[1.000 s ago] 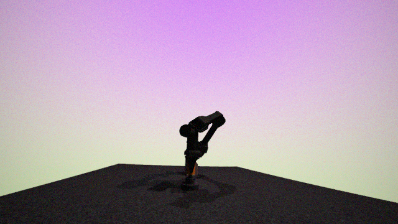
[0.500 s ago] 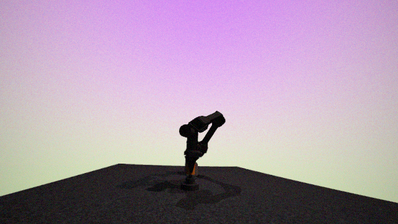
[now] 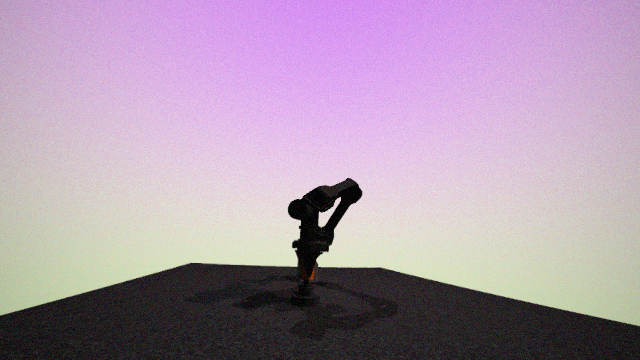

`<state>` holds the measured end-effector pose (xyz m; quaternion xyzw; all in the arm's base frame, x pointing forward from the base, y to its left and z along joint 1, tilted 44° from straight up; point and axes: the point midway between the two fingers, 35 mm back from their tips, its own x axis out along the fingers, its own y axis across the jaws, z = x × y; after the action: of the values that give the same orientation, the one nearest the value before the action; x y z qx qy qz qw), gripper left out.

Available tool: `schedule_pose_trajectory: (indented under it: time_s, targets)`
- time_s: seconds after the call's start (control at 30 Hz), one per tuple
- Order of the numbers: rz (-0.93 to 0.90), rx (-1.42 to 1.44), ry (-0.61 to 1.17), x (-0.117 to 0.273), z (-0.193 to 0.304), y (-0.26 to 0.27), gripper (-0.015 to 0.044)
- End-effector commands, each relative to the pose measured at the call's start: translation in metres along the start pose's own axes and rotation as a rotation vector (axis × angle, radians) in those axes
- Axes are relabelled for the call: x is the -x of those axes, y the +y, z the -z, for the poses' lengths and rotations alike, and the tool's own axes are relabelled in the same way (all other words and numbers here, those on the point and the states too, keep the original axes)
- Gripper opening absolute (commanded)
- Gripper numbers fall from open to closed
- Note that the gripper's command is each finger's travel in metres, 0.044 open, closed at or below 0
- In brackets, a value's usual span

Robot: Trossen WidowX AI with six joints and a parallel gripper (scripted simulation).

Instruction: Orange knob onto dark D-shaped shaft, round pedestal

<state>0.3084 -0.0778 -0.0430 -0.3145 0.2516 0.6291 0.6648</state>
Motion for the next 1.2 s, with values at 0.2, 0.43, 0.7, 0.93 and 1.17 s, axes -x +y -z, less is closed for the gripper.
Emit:
schedule_pose_trajectory:
  time_s: [0.2,0.43,0.7,0.93,1.17]
  targets:
    - [0.002,0.038,0.004,-0.0008,0.0014,-0.0003,0.0]
    - [0.002,0.038,0.004,-0.0001,0.0002,0.0008,0.0]
    - [0.002,0.038,0.004,-0.0021,0.0,-0.0002,0.0]
    - [0.002,0.038,0.004,-0.0029,0.0013,0.0009,0.0]
    - [0.002,0.038,0.004,-0.0039,0.0008,0.0015,0.0]
